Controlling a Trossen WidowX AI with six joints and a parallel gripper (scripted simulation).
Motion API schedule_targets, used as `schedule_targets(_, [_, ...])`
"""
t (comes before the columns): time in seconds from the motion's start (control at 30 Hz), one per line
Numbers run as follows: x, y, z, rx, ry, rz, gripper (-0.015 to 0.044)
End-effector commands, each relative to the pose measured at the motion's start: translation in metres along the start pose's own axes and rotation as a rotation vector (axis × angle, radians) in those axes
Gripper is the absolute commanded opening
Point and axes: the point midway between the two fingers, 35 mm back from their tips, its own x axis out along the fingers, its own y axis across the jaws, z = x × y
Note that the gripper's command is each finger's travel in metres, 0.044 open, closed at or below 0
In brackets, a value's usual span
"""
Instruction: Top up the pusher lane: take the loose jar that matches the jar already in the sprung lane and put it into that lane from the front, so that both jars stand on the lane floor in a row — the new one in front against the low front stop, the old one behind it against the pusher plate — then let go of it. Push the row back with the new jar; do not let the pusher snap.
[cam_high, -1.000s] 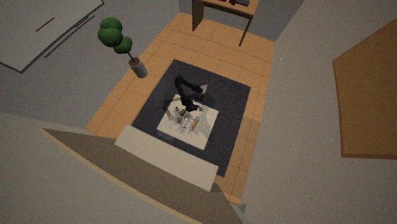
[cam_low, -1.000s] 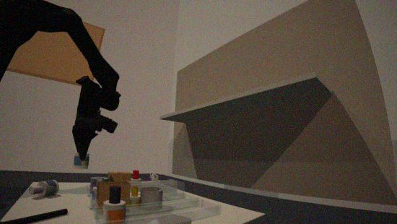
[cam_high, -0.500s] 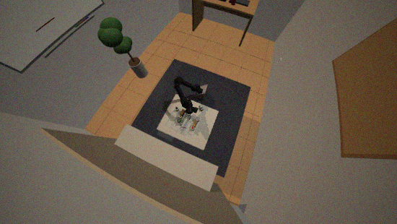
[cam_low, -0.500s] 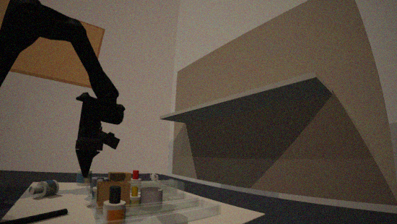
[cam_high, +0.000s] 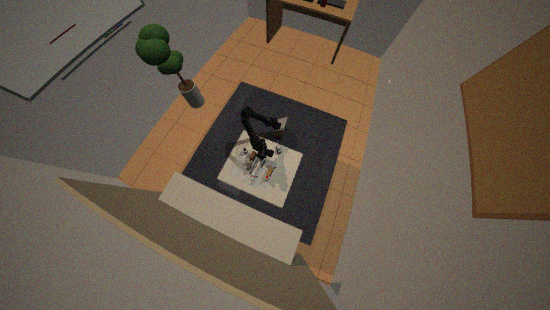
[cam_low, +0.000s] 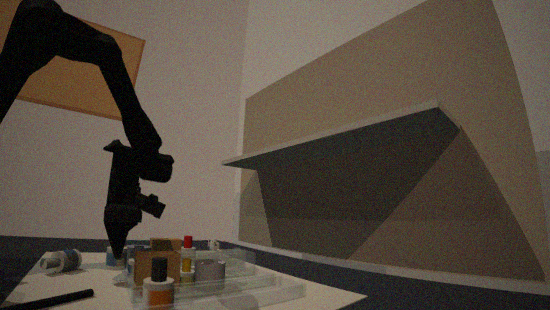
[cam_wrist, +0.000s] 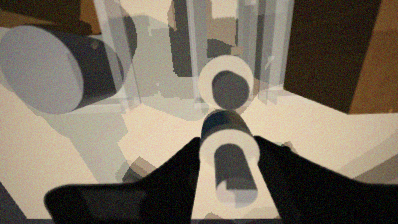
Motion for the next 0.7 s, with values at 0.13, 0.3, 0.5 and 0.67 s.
schedule_targets(0.13, [0.0017,-0.0003,0.0021,-0.006,0.0,-0.005,0.0])
schedule_targets(0.3, [0.0018,-0.0003,0.004,-0.006,0.0,-0.005,0.0])
schedule_targets(0.5, [0.0019,-0.0002,0.0063,-0.006,-0.001,-0.005,0.0])
schedule_targets(0.67, [0.0019,-0.0002,0.0083,-0.006,-0.001,-0.005,0.0])
